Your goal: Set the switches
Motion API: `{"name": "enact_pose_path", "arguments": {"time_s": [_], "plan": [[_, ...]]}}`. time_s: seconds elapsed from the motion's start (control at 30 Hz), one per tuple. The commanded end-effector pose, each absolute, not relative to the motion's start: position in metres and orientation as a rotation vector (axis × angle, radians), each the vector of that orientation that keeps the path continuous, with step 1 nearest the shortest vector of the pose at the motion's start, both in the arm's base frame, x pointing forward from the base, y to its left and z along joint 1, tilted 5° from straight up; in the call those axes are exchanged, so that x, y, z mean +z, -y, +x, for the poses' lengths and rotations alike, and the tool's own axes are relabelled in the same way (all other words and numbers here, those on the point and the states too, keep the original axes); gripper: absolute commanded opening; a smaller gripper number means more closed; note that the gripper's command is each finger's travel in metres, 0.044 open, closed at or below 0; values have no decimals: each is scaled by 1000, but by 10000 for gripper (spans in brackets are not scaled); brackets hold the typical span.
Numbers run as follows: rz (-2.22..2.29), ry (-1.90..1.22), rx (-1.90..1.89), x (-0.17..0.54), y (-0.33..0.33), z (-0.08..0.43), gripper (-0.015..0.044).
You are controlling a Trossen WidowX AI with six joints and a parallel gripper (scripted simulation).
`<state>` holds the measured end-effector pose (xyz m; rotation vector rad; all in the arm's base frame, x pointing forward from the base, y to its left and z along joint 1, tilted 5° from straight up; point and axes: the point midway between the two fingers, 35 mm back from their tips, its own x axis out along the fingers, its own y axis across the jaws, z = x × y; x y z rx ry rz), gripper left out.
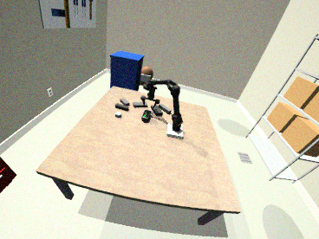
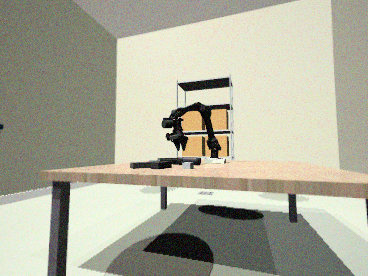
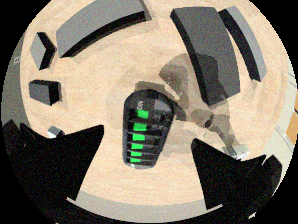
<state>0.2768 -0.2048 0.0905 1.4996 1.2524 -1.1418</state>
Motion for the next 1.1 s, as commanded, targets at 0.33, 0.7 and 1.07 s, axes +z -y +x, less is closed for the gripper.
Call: {"name": "enact_pose_path", "arguments": {"time_s": [0.33, 0.7, 1.07], "plan": [[1501, -1266, -1131, 74, 206, 281, 440], [1501, -1266, -1131, 56, 205, 282, 440], [1501, -1266, -1131, 38, 203, 282, 440]]}}
